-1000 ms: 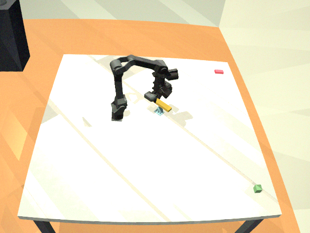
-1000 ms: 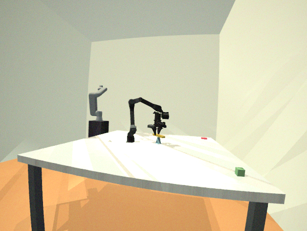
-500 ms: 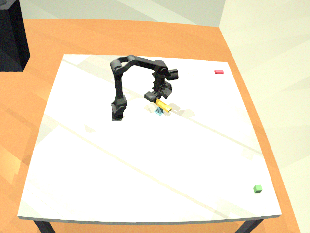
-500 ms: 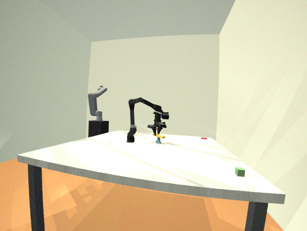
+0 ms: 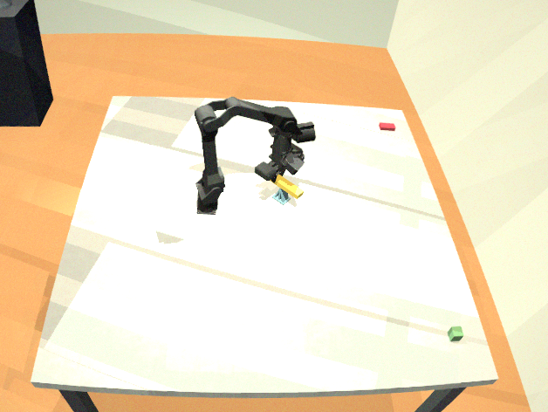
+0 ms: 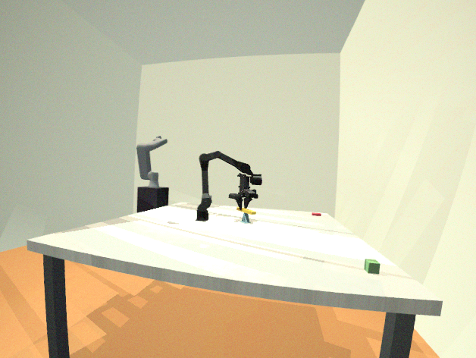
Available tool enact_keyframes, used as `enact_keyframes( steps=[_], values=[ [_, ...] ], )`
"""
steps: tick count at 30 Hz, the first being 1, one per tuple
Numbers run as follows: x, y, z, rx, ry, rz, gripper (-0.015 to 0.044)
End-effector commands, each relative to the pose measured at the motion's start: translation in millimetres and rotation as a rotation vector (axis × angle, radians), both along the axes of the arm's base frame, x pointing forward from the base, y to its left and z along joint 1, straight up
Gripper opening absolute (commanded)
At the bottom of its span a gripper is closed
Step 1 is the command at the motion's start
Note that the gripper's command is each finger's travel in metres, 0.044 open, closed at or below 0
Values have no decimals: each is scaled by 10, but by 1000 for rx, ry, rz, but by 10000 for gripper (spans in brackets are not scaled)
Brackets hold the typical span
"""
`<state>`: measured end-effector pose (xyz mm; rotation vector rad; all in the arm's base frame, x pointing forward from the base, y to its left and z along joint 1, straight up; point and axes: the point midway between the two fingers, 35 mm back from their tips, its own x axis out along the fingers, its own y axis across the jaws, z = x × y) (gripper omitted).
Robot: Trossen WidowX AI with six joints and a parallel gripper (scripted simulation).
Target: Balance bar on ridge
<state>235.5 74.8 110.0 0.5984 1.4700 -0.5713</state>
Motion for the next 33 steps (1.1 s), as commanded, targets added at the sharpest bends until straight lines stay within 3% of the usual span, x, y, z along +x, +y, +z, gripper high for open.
enact_keyframes(
  steps=[1,33],
  values=[
    [4,0,-4,0,-2,-1,0],
    [1,-1,-32,0,-2,-1,0]
  ],
)
